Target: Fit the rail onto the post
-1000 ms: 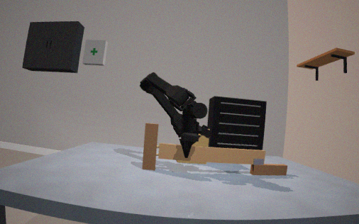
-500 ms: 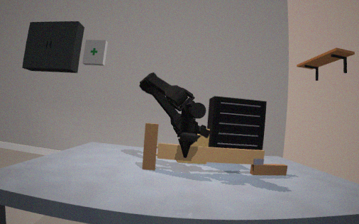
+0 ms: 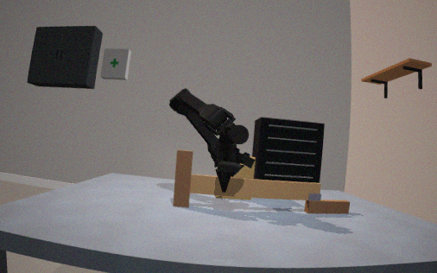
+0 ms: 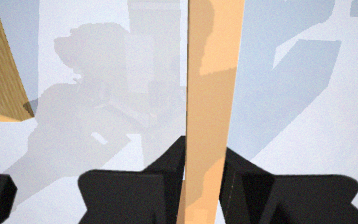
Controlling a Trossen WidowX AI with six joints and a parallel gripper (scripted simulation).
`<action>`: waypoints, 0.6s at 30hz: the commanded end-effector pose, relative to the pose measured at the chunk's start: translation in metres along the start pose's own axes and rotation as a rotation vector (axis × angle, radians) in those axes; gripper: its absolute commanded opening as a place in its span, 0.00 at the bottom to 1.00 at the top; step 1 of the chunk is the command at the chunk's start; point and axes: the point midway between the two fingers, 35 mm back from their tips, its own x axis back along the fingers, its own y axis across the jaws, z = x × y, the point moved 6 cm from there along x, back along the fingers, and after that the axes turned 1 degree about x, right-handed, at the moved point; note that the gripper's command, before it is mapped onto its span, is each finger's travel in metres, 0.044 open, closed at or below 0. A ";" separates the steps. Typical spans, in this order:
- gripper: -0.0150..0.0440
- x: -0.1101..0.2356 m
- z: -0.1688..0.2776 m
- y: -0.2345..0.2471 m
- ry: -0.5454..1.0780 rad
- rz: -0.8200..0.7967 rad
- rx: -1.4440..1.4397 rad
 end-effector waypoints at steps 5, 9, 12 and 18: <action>0.43 0.000 0.000 0.000 0.000 0.000 0.000; 0.61 0.000 0.000 0.000 0.000 0.000 0.000; 0.74 0.000 0.000 0.000 0.000 0.000 0.000; 1.00 0.000 0.000 0.000 0.000 0.000 0.000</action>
